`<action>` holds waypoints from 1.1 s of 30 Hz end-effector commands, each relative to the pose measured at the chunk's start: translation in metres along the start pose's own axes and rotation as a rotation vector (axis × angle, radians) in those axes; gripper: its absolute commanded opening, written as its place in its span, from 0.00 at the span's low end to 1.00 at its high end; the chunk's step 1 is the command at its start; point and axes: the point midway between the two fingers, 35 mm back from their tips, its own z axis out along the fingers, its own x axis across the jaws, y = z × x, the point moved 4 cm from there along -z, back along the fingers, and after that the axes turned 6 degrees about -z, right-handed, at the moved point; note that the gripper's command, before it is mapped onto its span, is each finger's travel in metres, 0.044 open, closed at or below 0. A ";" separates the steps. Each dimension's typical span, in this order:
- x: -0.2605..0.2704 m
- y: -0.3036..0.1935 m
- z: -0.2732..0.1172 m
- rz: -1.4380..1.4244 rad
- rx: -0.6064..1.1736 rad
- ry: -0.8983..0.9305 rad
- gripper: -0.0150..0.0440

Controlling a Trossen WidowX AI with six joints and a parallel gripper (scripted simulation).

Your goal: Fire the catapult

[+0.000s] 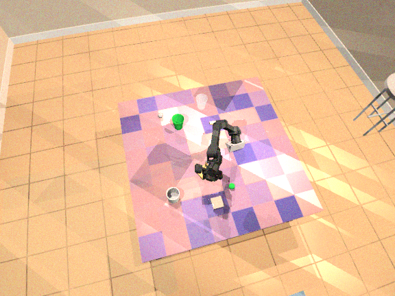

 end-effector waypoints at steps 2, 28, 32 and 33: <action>0.030 -0.010 -0.004 -0.185 0.064 0.004 0.25; 0.138 -0.082 -0.016 -0.993 0.389 0.041 0.25; 0.150 -0.097 -0.018 -1.119 0.449 0.048 0.25; 0.153 -0.100 -0.019 -1.150 0.464 0.050 0.25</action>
